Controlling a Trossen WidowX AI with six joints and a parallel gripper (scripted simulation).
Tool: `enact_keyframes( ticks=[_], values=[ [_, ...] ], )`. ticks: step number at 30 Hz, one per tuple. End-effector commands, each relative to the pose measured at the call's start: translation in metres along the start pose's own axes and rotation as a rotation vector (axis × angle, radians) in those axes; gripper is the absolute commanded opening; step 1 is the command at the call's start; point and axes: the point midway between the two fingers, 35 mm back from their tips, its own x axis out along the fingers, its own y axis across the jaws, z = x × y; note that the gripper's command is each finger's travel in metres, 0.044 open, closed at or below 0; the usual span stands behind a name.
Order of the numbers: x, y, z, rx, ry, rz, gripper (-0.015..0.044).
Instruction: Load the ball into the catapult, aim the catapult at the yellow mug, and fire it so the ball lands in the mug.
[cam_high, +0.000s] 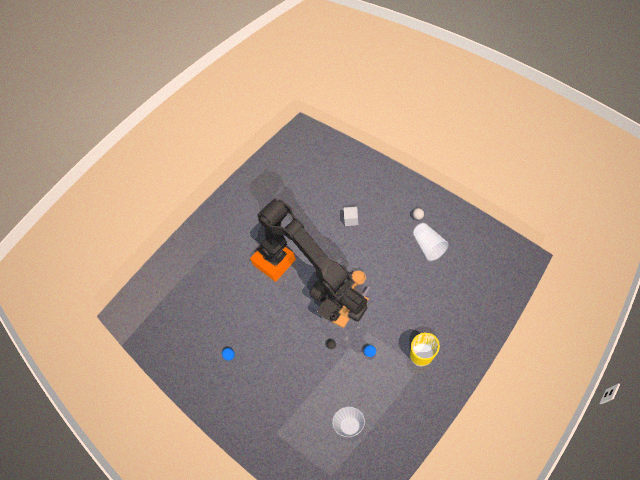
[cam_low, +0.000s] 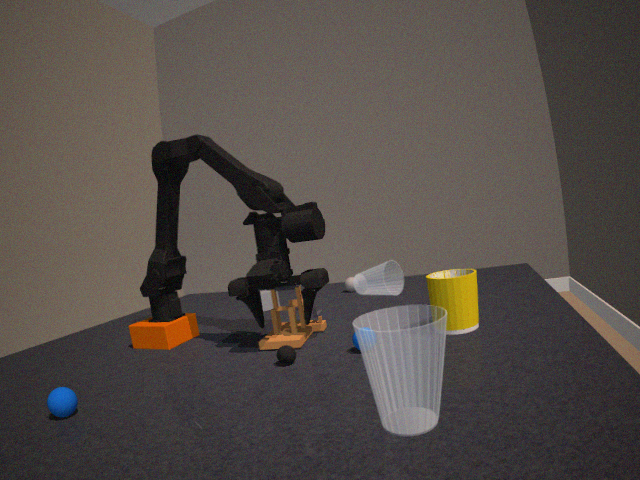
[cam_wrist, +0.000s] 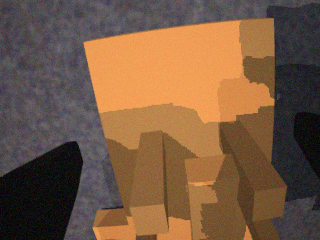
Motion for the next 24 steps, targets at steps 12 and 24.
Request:
enact_keyframes(
  ticks=[12,24],
  values=[
    [0.001,0.0,0.0,0.0,0.0,-0.001,0.0177],
    [-0.046,-0.001,0.0,0.001,-0.001,-0.006,0.0]
  ],
)
